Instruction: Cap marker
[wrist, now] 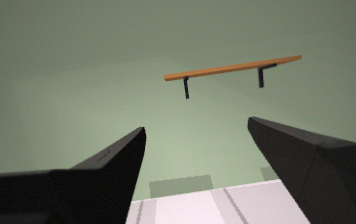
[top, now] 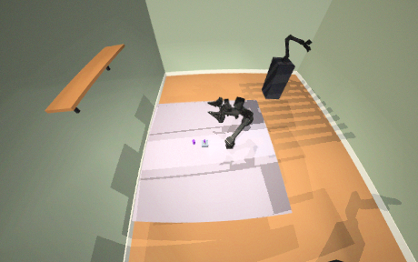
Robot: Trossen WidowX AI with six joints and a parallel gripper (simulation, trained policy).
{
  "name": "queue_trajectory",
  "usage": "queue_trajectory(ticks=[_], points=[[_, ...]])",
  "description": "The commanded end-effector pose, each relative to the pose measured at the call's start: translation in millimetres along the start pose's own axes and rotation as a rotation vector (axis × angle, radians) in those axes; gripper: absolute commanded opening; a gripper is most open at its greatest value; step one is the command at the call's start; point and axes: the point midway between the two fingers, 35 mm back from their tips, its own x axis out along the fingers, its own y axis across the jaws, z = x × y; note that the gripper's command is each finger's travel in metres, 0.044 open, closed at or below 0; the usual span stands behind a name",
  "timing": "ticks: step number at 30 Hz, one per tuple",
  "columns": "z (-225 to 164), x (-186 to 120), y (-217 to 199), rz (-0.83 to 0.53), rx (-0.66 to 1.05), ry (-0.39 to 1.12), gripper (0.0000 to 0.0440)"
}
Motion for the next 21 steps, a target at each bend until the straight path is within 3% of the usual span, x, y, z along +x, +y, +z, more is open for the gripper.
queue_trajectory(ticks=[1,8,21], points=[[-2.5,0.8,0.9,0.001,-0.003,0.01,0.0375],[-22.2,6.6,8.6,0.016,-0.029,0.082,0.0215],[-57.1,14.3,22.2,0.045,-0.061,0.214,0.0245]])
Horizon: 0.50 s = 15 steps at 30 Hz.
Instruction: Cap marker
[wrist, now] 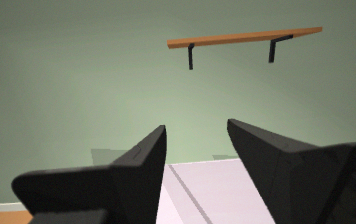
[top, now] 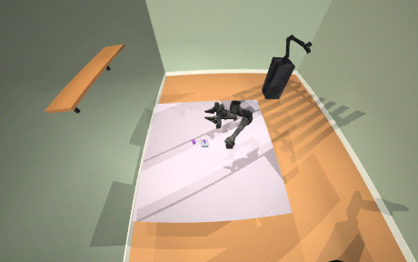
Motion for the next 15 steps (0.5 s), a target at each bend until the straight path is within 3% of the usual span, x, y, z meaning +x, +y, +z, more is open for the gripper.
queue_trajectory(ticks=[1,15], points=[[-13.6,7.8,8.3,0.015,-0.012,0.054,0.0248],[-49.0,20.6,23.1,0.04,-0.034,0.201,0.028]])
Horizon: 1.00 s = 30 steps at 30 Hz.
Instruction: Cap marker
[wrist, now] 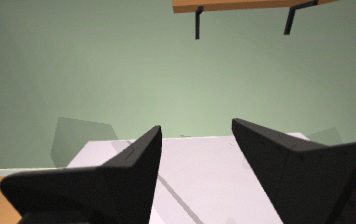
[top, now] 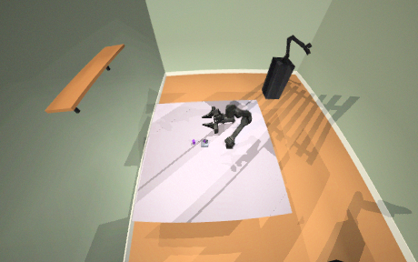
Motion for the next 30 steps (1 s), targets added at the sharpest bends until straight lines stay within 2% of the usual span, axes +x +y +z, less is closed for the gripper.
queue_trajectory(ticks=[1,30], points=[[-11.9,9.0,7.2,0.01,-0.007,0.053,0.0282],[-80.4,48.1,28.5,0.011,-0.019,0.367,0.0324]])
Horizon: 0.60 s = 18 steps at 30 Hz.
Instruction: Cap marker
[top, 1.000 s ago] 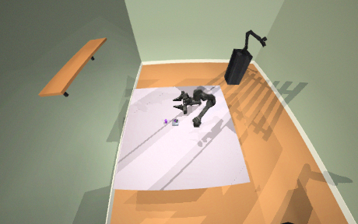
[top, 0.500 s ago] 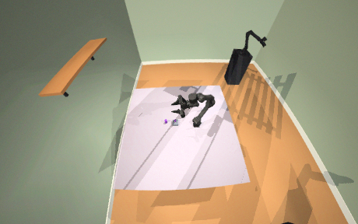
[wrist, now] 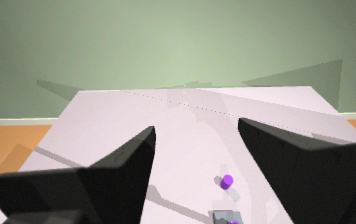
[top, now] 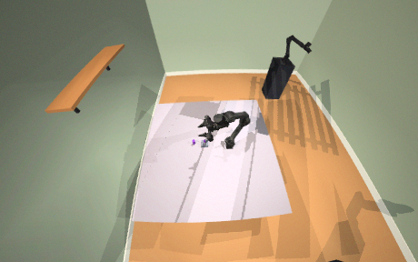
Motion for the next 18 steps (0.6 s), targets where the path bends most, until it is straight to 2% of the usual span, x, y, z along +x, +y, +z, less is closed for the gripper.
queue_trajectory(ticks=[1,18], points=[[-9.1,11.7,4.0,-0.001,0.003,0.056,0.0324],[-40.3,46.5,7.5,-0.024,0.03,0.247,0.0324]])
